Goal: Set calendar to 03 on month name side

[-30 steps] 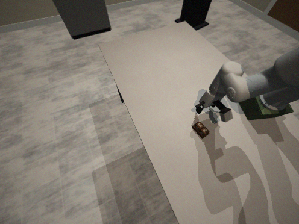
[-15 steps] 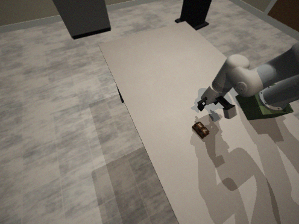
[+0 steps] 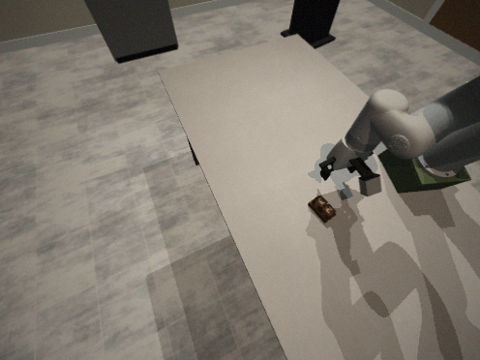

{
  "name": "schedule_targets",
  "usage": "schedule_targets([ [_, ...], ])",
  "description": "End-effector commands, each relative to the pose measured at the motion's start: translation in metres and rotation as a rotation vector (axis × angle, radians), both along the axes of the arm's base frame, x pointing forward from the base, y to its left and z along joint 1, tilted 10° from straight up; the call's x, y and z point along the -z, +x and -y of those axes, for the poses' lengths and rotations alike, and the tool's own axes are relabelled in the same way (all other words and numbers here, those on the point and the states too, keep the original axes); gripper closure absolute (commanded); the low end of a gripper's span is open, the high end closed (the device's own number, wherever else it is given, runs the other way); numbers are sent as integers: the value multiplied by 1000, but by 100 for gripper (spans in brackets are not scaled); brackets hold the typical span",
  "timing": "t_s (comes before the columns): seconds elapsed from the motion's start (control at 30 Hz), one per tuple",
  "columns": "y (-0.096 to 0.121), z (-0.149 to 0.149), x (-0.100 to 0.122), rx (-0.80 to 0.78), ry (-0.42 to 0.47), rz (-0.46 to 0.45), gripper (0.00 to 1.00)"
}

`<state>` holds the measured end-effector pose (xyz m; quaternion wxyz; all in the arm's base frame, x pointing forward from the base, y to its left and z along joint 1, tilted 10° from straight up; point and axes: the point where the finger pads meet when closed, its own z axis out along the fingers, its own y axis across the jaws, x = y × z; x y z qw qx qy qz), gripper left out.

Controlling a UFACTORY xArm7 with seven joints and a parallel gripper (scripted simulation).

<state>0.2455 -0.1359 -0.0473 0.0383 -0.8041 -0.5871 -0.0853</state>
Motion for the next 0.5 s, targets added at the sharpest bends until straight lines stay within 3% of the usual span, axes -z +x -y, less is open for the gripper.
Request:
schedule_targets([
  [0.0,2,-9,-3,35,-1,-12,0],
  [0.13,2,-12,-3,159,11,-32,0],
  [0.47,5,-34,-7,221,16,-42,0],
])
